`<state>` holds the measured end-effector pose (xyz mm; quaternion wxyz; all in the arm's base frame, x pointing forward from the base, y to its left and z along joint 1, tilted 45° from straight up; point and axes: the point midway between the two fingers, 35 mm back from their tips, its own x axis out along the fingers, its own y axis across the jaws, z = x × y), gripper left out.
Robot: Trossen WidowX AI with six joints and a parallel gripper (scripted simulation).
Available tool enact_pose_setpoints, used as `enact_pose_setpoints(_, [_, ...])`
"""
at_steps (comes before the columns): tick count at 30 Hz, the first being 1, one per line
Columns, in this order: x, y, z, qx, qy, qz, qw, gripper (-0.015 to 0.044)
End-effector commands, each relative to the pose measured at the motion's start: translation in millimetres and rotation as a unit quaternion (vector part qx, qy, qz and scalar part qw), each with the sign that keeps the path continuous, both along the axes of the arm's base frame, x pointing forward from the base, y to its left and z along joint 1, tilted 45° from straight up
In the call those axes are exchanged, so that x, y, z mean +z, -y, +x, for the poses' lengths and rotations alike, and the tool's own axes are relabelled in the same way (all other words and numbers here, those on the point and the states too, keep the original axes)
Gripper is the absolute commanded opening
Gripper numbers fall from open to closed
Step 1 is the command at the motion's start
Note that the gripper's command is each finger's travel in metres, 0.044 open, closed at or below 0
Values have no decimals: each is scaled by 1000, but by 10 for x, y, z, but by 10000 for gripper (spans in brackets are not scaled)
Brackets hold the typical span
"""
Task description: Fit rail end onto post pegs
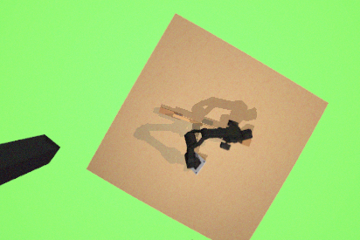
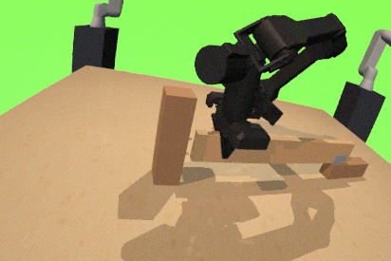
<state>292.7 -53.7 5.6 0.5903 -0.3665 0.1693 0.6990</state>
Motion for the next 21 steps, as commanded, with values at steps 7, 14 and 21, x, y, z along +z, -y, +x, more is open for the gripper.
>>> enact_pose_setpoints(7, [0, 64, 31, -4, 6, -4, 1000, 0])
enact_pose_setpoints(14, [-10, 74, 35, -4, 6, -4, 1000, 0])
enact_pose_setpoints(21, [-19, 85, 40, -4, 6, -4, 1000, 0])
